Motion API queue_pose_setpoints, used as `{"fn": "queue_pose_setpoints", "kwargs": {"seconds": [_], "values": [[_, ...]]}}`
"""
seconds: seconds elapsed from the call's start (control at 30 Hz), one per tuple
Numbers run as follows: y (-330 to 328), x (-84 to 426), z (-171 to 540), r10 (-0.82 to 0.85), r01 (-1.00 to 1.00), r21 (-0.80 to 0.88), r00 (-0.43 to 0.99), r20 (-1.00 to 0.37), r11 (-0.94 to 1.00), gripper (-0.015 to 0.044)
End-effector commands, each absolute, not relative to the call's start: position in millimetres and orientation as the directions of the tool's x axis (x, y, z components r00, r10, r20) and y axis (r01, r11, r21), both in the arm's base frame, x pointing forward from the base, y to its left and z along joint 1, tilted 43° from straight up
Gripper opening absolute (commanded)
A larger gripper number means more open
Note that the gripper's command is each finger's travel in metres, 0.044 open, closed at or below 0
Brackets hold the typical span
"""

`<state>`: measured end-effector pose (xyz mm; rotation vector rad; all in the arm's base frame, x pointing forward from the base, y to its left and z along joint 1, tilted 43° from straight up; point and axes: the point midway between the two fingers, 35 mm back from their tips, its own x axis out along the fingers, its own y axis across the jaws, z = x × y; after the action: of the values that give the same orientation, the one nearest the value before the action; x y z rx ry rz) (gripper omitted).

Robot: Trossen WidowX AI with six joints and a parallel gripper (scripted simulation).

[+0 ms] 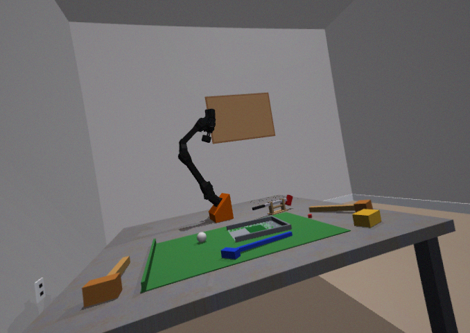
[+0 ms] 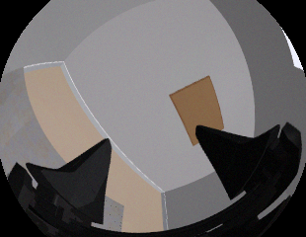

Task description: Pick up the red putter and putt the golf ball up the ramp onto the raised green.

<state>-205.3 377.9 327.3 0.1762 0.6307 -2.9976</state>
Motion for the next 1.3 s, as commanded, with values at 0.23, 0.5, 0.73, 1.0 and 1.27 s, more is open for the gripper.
{"fn": "queue_pose_setpoints", "kwargs": {"seconds": [0.23,0.5,0.73,1.0,1.27], "values": [[427.1,-141.4,246.4,0.186,-0.109,-0.229,-0.920,-0.346,-0.967,0.0440],[447.6,-47.5,151.7,0.333,-0.376,-0.058,-0.725,-0.603,-0.925,0.0440],[428.6,41.6,72.4,0.325,-0.602,0.054,-0.502,-0.801,-0.797,0.0440],[364.8,134.6,-5.4,0.159,-0.808,0.123,-0.258,-0.953,-0.577,0.0440],[262.3,204.5,-63.5,-0.140,-0.938,0.124,-0.081,-0.987,-0.325,0.0440]]}}
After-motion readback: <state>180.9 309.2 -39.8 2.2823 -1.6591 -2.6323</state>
